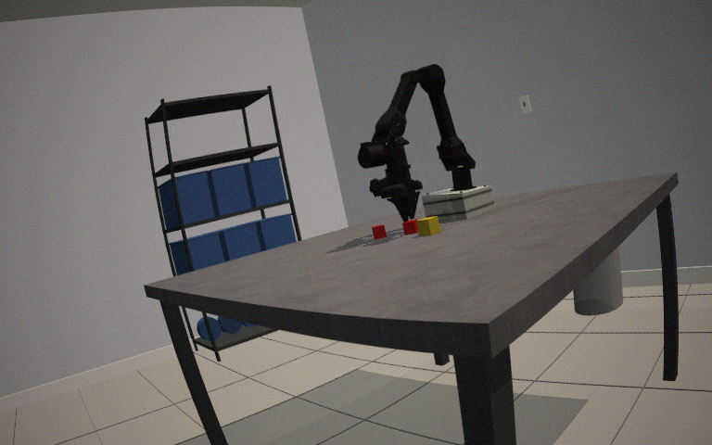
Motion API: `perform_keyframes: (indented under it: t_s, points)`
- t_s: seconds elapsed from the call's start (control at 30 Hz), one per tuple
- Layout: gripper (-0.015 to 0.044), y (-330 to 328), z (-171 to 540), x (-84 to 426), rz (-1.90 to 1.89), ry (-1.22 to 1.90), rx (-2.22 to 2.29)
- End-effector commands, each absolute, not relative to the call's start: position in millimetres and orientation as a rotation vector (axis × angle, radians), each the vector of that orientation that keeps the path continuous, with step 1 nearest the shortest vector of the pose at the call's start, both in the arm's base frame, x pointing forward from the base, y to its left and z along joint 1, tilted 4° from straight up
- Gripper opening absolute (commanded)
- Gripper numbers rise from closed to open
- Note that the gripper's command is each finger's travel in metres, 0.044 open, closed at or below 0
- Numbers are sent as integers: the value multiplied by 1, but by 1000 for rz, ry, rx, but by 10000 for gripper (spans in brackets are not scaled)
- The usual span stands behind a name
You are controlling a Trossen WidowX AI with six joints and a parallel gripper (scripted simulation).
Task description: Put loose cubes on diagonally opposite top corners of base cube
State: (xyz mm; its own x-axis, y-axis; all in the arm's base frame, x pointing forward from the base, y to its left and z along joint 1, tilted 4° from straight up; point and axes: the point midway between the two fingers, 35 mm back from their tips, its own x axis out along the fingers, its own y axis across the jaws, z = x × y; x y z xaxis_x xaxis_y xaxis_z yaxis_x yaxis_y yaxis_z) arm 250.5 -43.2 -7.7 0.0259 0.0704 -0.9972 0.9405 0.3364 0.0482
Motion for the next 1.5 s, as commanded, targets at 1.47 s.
perform_keyframes:
  t_s: [1.47]
  points:
    - [105, -49, 47, 253, -901, 1374, 1014]
